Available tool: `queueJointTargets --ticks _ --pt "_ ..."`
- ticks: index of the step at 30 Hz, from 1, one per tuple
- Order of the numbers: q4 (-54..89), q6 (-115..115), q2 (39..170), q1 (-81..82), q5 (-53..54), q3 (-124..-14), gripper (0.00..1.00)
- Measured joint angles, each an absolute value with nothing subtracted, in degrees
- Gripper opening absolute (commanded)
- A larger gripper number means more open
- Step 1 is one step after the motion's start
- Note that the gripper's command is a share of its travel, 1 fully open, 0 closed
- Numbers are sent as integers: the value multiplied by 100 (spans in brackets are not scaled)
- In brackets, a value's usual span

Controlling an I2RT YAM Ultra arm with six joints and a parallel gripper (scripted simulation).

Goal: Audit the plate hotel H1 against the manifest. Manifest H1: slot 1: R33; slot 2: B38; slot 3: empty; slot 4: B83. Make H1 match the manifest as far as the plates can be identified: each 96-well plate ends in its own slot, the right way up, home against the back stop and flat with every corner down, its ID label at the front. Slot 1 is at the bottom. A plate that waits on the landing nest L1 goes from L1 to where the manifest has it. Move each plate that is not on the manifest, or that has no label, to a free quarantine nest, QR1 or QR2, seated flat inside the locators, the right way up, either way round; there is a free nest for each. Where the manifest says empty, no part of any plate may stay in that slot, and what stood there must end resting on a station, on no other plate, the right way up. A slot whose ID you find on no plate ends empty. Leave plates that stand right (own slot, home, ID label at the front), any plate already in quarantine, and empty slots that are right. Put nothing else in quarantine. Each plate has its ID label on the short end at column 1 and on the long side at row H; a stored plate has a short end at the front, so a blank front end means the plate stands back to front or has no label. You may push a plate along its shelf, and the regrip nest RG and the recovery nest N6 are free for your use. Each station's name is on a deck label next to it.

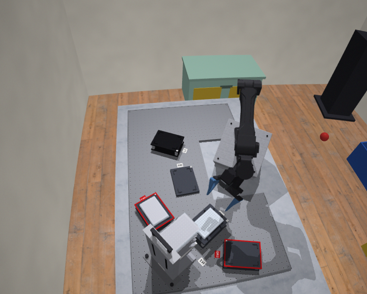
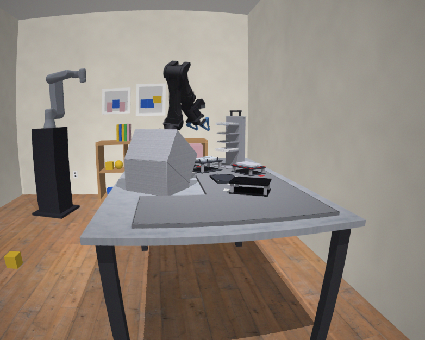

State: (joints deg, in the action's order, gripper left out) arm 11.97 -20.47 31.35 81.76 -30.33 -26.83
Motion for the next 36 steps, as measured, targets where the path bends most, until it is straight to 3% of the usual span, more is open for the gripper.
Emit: queueJointTargets --ticks 36 --pt "864 -2038 3264 8114 -3024 -2477 100"
